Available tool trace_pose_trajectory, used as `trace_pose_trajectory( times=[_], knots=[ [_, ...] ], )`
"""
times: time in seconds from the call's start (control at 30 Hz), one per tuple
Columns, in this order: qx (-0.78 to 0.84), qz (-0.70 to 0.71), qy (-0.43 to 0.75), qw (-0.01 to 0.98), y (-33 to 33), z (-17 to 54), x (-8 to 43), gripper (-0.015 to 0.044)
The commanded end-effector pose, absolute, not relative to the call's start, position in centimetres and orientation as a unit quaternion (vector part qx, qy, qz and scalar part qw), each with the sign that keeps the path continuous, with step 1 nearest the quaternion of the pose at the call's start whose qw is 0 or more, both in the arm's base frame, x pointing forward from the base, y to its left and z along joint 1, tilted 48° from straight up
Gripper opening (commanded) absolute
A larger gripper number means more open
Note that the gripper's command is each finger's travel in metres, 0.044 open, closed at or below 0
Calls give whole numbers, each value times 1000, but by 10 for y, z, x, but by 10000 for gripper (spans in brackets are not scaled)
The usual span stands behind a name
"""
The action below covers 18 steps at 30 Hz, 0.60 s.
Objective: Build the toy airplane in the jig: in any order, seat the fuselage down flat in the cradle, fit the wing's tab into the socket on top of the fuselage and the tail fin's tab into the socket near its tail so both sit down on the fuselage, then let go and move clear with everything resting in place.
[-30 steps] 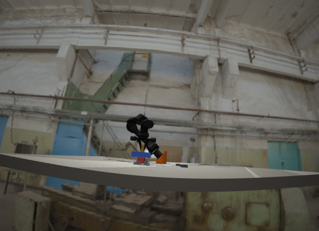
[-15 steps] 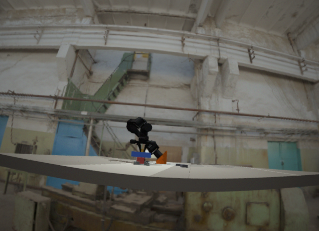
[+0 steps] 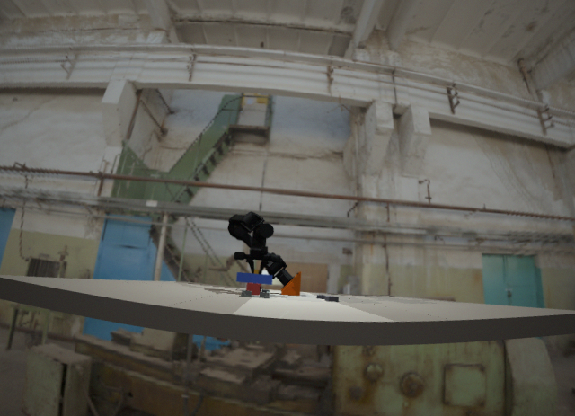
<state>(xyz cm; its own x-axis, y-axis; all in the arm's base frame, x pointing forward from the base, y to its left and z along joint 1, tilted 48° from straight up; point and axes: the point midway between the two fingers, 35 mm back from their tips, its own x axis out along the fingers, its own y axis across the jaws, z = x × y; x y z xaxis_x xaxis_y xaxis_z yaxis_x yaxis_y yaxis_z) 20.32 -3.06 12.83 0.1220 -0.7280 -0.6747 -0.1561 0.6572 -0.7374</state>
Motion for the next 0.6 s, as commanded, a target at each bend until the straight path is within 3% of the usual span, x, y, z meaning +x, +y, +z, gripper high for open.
trace_pose_trajectory(
  times=[0.0, 0.27, 0.57],
  knots=[
    [-353, -217, 626, 661, -30, 128, 203, 52],
    [-353, -217, 626, 661, -30, 128, 203, 260],
    [-353, -215, 625, 662, -29, 130, 203, 260]
  ],
)
